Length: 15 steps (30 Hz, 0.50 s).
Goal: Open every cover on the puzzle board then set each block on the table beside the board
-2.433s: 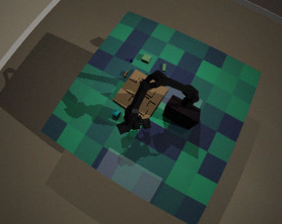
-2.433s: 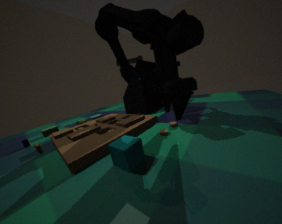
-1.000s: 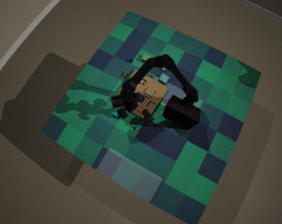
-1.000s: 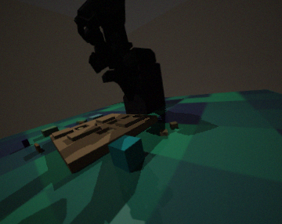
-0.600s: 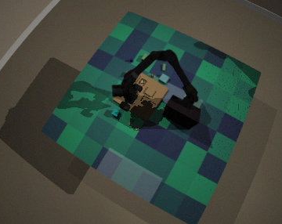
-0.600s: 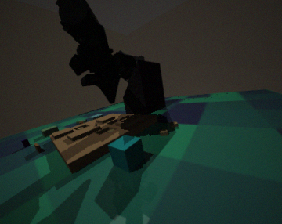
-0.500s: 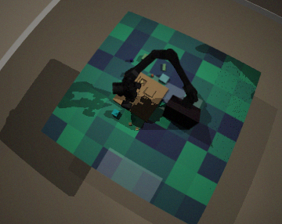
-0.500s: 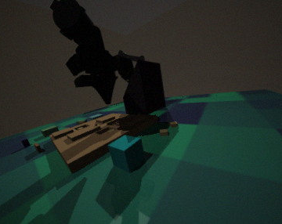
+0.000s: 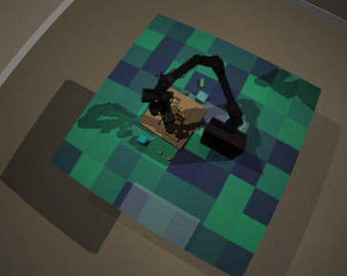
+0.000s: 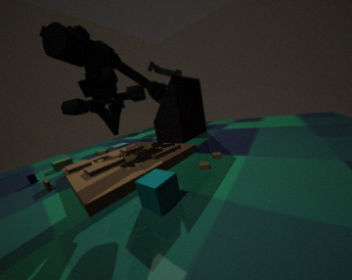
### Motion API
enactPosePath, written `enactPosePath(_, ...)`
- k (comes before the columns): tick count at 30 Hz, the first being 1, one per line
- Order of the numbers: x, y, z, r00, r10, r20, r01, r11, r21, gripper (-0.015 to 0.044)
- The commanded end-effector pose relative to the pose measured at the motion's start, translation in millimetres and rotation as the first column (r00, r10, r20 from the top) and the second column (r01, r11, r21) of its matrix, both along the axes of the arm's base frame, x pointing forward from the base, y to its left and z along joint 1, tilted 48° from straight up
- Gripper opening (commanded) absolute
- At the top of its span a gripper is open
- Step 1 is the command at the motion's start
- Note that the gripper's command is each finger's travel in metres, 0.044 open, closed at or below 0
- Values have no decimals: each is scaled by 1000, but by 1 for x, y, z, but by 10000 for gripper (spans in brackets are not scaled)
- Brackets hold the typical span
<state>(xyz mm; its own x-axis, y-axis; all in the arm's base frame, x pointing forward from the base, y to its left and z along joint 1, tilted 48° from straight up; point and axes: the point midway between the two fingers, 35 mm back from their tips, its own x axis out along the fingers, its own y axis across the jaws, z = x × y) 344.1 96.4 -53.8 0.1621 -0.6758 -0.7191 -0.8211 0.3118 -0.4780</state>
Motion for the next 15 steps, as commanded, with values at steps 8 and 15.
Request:
enactPosePath(8, 22, -68, 63, 540, 531, -653, -667, 743, 52, 0)
enactPosePath(15, 23, -80, 73, 625, 492, -606, -613, 790, 10, 0)
